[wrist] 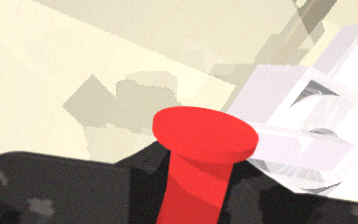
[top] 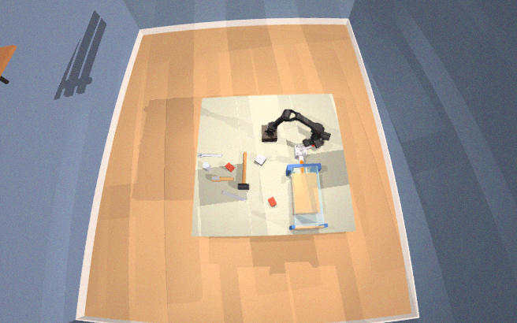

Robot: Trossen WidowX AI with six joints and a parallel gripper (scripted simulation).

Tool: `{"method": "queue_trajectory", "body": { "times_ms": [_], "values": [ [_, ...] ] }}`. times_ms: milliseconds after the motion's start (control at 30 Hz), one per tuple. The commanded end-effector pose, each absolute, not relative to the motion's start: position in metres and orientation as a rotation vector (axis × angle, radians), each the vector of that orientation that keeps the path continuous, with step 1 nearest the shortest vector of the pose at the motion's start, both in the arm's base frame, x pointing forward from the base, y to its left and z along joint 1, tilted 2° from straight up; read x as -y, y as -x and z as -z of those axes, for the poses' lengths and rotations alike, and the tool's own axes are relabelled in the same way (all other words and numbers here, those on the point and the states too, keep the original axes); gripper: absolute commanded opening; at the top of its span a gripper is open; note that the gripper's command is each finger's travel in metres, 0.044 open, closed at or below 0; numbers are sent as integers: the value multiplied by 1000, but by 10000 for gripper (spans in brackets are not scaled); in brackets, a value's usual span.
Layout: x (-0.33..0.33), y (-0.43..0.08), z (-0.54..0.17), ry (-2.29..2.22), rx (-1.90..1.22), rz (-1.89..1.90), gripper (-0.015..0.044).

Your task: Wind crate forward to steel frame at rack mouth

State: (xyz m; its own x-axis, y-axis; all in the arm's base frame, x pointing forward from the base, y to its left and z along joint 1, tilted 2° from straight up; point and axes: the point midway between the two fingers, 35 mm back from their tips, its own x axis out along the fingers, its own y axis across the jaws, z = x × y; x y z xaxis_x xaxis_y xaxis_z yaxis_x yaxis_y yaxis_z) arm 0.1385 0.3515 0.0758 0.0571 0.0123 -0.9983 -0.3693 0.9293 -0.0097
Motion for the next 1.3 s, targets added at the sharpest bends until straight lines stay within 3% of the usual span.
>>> {"method": "queue_trajectory", "body": {
  "times_ms": [0, 1267],
  "values": [
    [-344, -121, -74, 317, -1527, -296, 0],
    [-308, -87, -72, 318, -1530, -295, 0]
  ]
}}
